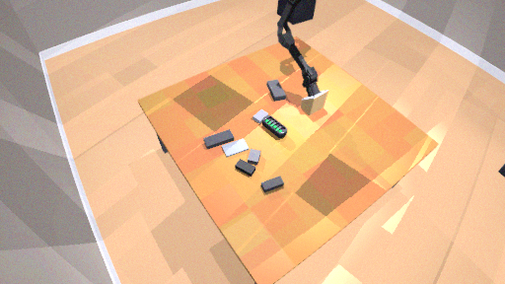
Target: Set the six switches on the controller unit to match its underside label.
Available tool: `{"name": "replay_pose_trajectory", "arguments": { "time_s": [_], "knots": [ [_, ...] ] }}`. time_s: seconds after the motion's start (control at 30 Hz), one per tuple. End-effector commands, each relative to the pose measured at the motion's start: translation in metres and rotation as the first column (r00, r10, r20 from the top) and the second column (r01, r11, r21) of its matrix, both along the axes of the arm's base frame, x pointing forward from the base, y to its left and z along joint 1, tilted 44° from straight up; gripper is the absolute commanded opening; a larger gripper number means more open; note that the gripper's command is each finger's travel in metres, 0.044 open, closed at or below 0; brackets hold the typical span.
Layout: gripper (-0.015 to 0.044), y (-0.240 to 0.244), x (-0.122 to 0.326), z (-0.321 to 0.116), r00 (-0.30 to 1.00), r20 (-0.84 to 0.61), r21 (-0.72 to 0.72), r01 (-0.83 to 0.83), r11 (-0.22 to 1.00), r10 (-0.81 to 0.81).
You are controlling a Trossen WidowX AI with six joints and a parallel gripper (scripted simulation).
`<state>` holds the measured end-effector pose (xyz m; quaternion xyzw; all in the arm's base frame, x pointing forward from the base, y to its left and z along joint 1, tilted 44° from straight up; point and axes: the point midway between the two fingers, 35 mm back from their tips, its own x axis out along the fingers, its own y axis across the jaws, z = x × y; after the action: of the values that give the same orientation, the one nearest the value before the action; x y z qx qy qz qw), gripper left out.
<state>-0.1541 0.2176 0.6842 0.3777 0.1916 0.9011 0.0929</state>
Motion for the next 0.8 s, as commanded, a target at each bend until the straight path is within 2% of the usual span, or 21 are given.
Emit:
{"name": "replay_pose_trajectory", "arguments": {
  "time_s": [0.0,0.33,0.57,0.77],
  "knots": [
    [0.0,0.057,0.015,-0.021,0.995,-0.012,-0.154,0.094,0.984,-0.097],
    [0.0,0.151,0.065,-0.074,0.956,-0.01,-0.425,0.261,0.867,-0.293],
    [0.0,0.221,0.126,-0.139,0.888,0.025,-0.657,0.36,0.662,-0.459],
    [0.0,0.26,0.189,-0.199,0.8,0.043,-0.818,0.373,0.439,-0.598]
  ]
}}
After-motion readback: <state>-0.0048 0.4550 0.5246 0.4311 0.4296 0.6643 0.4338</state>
